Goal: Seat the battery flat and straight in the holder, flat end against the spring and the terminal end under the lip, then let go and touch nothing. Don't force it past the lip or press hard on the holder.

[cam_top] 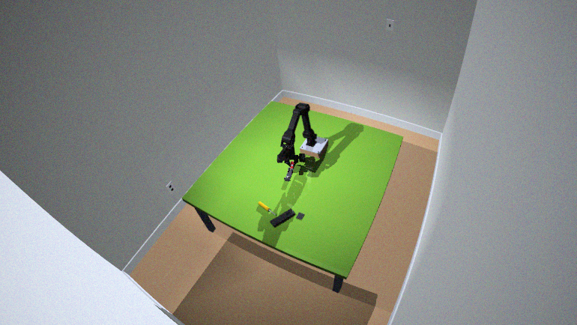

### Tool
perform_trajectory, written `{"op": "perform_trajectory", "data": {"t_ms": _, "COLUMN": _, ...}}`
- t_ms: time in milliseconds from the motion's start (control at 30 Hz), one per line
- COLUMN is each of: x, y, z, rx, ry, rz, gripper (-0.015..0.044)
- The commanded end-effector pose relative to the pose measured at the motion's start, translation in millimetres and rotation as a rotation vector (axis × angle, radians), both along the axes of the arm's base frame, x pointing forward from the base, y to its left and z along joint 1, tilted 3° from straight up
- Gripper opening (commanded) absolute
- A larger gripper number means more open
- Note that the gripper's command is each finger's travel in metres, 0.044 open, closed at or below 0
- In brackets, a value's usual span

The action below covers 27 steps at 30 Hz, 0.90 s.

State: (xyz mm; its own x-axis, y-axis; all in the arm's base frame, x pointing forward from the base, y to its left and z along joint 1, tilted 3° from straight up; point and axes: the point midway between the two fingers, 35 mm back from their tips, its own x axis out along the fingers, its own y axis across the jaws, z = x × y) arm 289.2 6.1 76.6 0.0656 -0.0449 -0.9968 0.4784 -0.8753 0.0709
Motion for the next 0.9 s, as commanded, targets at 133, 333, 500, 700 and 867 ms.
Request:
{"op": "perform_trajectory", "data": {"t_ms": 133, "x": 27, "y": -22, "z": 3, "rx": 0.014, "ry": -0.010, "rz": -0.288, "gripper": 0.0078}}
{"op": "perform_trajectory", "data": {"t_ms": 333, "x": 25, "y": -21, "z": 1, "rx": 0.010, "ry": 0.001, "rz": -0.281, "gripper": 0.0078}}
{"op": "perform_trajectory", "data": {"t_ms": 500, "x": 25, "y": -22, "z": -11, "rx": -0.015, "ry": 0.074, "rz": -0.285, "gripper": 0.0078}}
{"op": "perform_trajectory", "data": {"t_ms": 700, "x": 23, "y": -23, "z": -25, "rx": -0.046, "ry": 0.161, "rz": -0.288, "gripper": 0.0078}}
{"op": "perform_trajectory", "data": {"t_ms": 867, "x": 21, "y": -24, "z": -36, "rx": -0.068, "ry": 0.231, "rz": -0.289, "gripper": 0.0078}}
